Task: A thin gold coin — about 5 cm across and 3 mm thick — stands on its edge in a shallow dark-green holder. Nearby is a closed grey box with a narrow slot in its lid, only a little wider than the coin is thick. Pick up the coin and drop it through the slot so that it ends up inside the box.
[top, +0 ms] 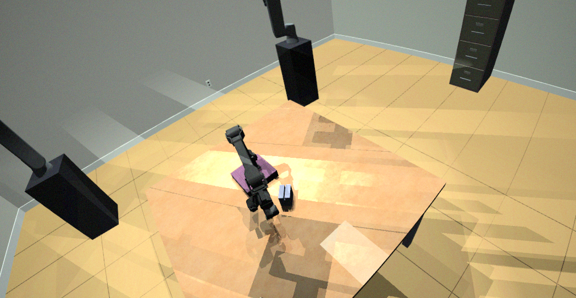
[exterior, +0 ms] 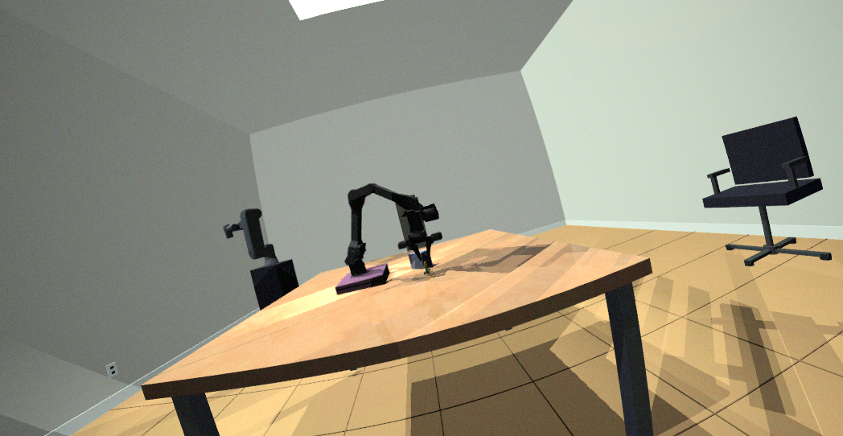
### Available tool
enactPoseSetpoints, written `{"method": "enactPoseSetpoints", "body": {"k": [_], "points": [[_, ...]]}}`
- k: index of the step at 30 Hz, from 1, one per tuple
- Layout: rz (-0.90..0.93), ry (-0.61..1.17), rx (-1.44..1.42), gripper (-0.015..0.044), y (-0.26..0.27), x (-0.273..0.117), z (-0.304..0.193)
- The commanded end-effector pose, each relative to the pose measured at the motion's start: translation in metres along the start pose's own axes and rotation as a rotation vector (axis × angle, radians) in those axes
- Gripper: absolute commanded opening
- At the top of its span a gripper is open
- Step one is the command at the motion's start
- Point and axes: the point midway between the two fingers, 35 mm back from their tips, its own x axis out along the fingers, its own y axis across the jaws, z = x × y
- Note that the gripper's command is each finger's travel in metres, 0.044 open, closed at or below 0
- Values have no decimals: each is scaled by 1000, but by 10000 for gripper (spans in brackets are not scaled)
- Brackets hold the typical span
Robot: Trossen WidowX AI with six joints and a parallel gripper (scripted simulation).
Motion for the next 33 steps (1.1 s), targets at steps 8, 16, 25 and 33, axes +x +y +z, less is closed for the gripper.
{"method": "enactPoseSetpoints", "body": {"k": [8, 16, 25, 33], "points": [[-7, -2, 3, 161, -2, 21, 1], [-8, -2, 3, 161, -3, 33, 1], [-8, -2, 3, 108, -4, 42, 1], [-8, -2, 3, 0, -4, 42, 1]]}}
